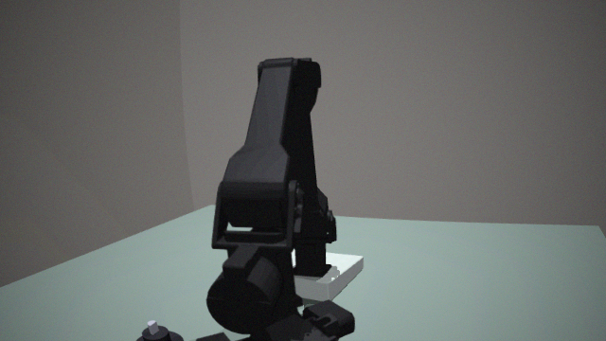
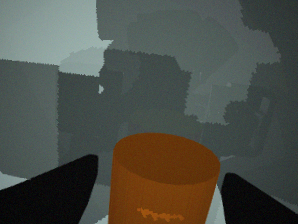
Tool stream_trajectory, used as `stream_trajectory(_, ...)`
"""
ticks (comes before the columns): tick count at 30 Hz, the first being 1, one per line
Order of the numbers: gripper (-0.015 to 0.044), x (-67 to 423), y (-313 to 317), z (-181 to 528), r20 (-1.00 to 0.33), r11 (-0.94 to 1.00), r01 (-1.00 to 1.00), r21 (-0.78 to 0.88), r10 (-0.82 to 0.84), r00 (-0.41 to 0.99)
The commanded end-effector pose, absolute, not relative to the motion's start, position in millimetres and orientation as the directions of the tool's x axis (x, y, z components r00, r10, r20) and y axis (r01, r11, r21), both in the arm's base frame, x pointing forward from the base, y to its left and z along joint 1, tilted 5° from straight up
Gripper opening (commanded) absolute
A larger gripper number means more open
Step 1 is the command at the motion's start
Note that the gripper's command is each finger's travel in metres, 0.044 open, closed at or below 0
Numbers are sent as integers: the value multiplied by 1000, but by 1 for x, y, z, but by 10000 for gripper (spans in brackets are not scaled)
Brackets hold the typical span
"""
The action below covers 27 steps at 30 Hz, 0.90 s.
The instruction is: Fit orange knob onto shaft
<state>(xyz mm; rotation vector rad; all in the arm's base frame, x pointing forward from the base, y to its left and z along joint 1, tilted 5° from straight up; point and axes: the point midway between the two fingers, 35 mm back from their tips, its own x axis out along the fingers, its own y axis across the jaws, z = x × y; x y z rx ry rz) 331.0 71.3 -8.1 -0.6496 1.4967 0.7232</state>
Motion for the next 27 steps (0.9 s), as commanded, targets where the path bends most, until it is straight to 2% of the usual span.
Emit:
stream_trajectory(1,240,331,71,-9,-998,643,-764,54,23,-51)
stream_trajectory(8,240,331,71,-9,-998,643,-764,54,23,-51)
stream_trajectory(17,181,331,71,-9,-998,643,-764,54,23,-51)
stream_trajectory(27,181,329,68,-5,-996,641,-765,55,90,4)
